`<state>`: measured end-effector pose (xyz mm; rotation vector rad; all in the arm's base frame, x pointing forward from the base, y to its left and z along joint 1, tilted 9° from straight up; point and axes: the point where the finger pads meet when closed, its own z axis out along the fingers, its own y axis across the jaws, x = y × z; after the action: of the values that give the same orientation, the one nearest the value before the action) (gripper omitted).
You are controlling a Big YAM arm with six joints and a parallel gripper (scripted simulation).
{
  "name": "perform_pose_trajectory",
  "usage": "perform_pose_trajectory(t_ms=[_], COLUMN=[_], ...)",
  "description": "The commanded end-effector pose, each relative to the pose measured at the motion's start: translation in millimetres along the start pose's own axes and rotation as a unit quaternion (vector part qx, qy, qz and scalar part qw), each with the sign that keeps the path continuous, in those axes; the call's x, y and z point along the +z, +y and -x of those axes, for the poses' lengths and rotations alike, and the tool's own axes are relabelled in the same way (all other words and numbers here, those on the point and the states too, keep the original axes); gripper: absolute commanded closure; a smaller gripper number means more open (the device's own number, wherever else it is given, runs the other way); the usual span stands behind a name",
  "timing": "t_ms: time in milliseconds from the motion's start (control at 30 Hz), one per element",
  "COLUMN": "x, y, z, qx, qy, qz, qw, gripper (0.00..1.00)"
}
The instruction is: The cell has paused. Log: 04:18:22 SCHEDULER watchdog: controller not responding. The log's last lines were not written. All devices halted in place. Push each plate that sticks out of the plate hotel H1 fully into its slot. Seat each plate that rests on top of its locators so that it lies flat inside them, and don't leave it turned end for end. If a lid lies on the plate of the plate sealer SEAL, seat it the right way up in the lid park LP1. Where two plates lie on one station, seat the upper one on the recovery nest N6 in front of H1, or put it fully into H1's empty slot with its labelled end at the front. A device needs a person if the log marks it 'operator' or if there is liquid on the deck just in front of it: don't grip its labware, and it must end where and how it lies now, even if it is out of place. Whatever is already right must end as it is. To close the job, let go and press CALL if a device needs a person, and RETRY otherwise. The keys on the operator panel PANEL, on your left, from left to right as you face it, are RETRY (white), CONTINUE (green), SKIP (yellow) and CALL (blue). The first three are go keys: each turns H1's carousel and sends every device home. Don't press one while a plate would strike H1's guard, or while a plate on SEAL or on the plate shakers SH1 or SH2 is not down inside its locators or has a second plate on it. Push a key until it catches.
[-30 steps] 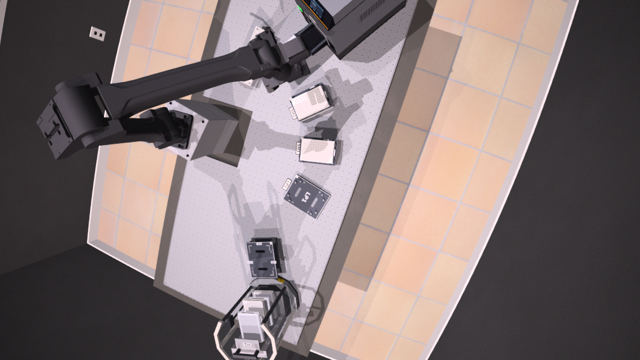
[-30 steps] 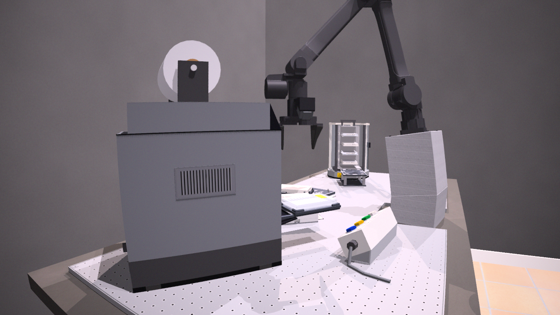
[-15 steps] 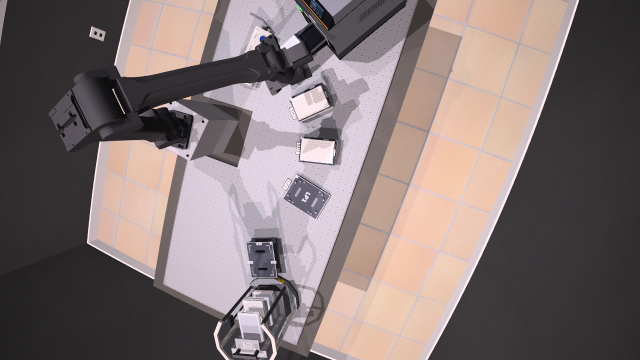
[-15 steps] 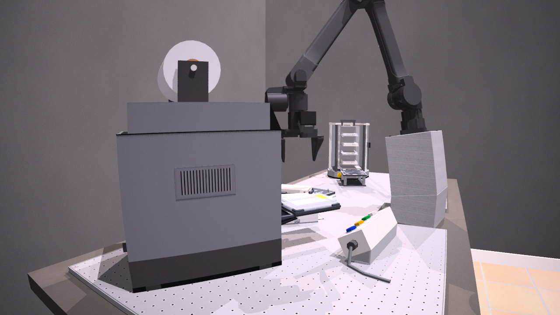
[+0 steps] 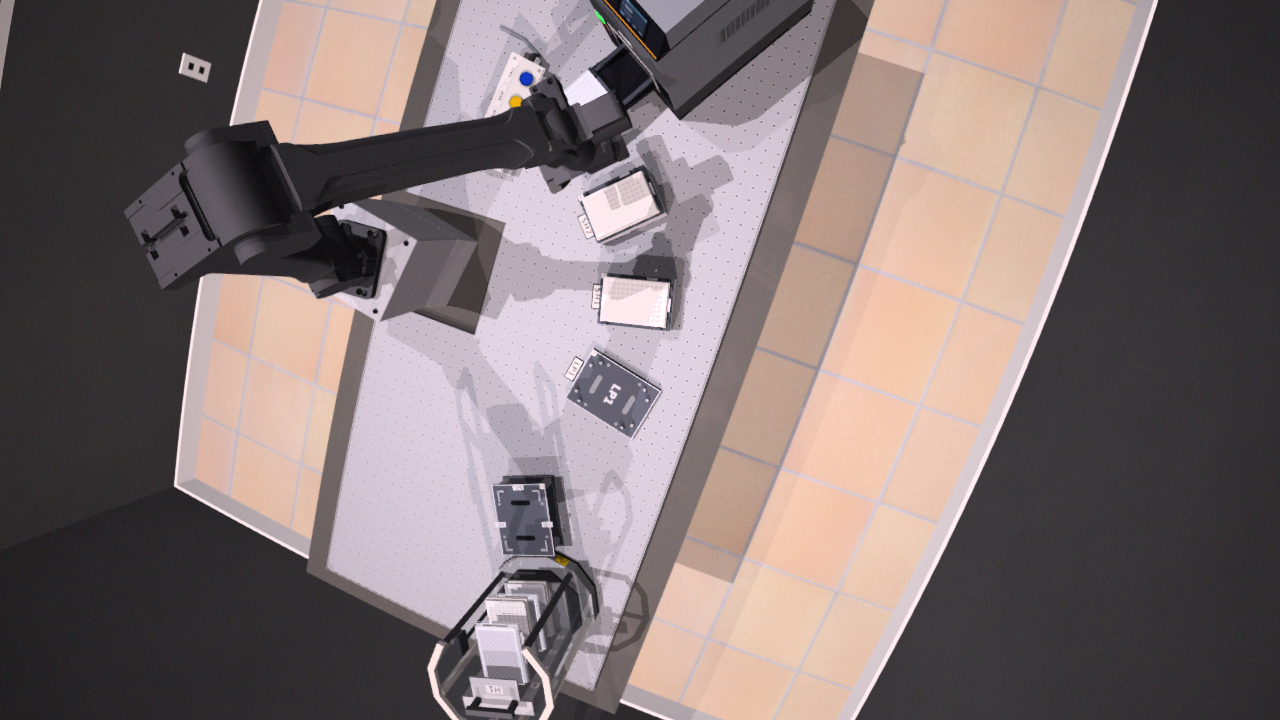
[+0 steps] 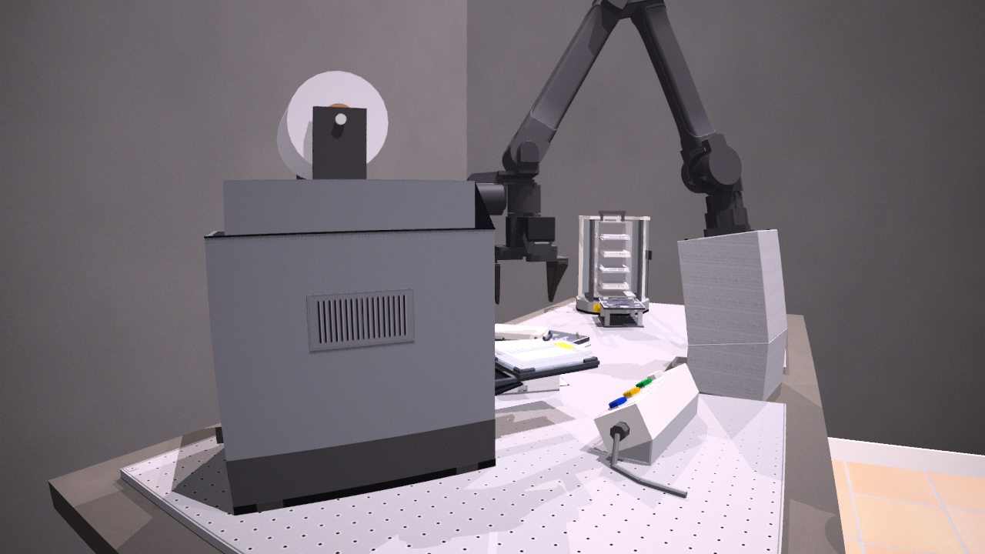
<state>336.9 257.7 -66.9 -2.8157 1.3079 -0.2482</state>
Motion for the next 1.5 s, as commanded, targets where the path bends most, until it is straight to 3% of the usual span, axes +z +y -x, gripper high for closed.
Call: perform_pose_trajectory(t_ms=[0, 200, 233, 300, 333, 1467], x=[11.5, 20.5, 7.7, 26.5, 18.0, 17.9], y=[2, -3, -14, -6, -10, -10], z=[-4, -4, -4, -5, -1, -1], qx=[-0.001, 0.000, 0.000, 0.000, 0.000, 0.000], qy=[-0.001, -0.001, -0.001, -0.001, -0.001, -0.001], qz=[0.000, -0.005, -0.025, -0.007, -0.013, -0.013], qw=[1.000, 1.000, 1.000, 1.000, 1.000, 1.000], gripper=[0.00, 0.00, 0.00, 0.00, 0.00, 0.00])
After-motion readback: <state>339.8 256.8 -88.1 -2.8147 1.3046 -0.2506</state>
